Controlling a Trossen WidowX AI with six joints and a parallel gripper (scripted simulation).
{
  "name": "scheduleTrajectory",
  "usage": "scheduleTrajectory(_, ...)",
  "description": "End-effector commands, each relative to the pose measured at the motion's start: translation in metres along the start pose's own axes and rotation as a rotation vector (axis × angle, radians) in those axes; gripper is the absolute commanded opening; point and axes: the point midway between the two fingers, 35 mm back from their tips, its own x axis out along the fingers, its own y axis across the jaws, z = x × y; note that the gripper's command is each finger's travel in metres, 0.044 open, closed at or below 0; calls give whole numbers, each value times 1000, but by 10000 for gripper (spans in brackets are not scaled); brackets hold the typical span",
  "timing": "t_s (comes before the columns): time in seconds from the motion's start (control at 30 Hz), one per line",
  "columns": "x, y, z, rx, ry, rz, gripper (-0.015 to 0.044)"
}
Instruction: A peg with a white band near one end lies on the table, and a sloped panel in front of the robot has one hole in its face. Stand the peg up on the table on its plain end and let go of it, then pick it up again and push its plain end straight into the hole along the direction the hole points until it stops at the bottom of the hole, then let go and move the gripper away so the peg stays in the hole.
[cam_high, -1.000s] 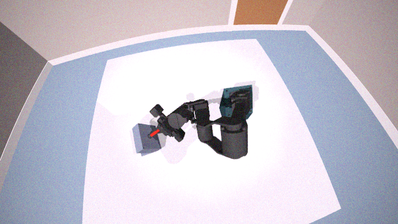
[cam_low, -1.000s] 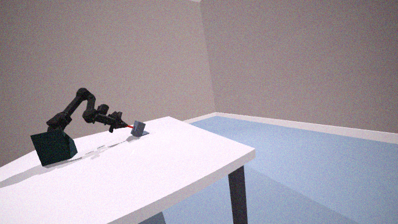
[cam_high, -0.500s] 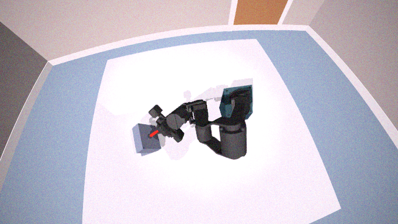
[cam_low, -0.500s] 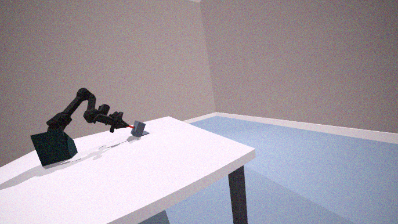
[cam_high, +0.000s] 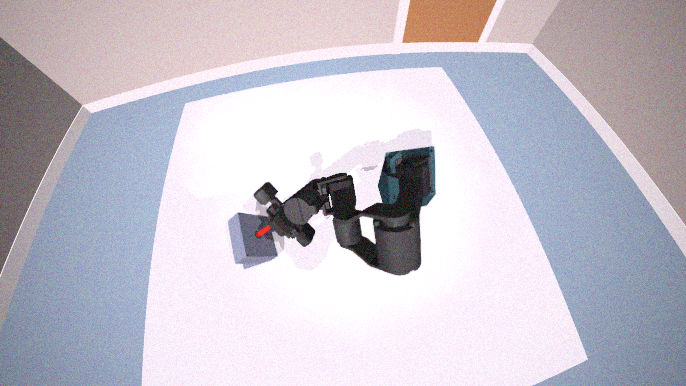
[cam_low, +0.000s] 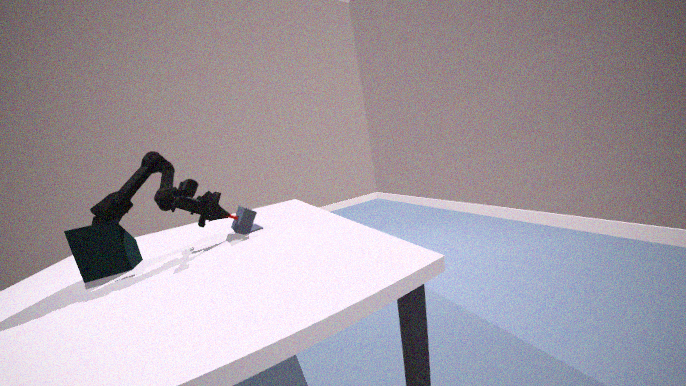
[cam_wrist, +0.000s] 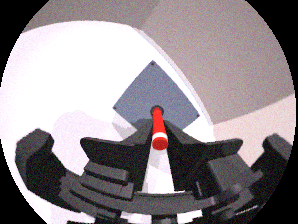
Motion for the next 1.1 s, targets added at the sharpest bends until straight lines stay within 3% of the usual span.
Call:
scheduleTrajectory(0.0, 3, -1, 0, 3, -1, -5, 0)
scheduleTrajectory(1.07, 21, -2, 1, 3, -1, -5, 0)
